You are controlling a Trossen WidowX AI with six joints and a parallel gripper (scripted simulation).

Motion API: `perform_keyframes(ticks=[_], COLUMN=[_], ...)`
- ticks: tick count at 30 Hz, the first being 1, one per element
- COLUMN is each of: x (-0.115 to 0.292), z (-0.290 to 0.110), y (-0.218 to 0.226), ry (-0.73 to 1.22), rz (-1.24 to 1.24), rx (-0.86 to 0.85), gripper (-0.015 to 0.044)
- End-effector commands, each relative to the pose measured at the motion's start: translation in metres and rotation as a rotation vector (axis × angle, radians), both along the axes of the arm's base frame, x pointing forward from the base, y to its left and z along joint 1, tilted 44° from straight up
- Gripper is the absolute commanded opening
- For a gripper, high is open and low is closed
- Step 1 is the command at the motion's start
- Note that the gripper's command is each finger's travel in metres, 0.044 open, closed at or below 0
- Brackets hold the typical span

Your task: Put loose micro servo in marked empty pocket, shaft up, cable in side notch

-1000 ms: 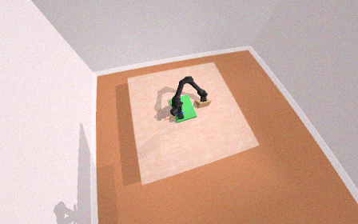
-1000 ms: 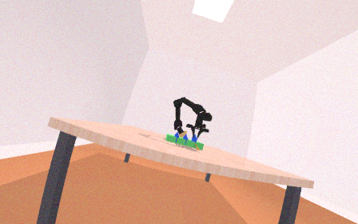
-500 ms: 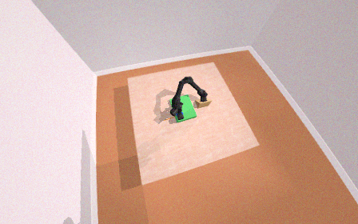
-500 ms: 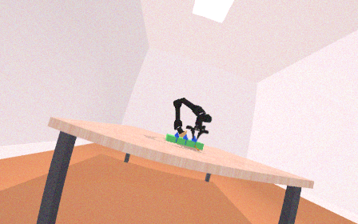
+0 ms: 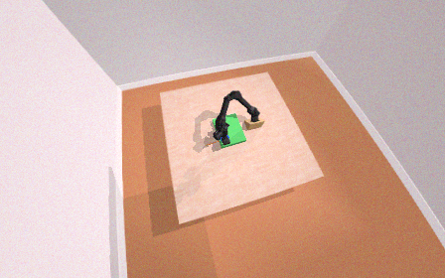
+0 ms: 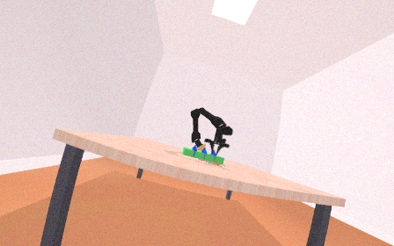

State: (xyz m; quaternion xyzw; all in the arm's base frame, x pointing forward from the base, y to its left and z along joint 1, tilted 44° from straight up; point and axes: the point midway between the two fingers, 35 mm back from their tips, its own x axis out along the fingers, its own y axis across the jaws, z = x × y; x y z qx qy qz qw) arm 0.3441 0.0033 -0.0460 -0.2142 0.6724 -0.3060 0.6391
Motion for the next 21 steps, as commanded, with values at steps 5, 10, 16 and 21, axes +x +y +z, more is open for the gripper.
perform_keyframes(ticks=[5,10,16,21], x=[0.002,-0.001,-0.05,-0.101], z=[0.024,0.025,0.049,0.07], y=[0.021,0.023,0.061,0.083], ry=[0.003,0.003,0.006,0.012], rz=[0.004,0.015,0.012,0.004], rx=[0.0,-0.002,0.011,0.004], gripper=[0.0187,0.0214,0.0371,0.044])
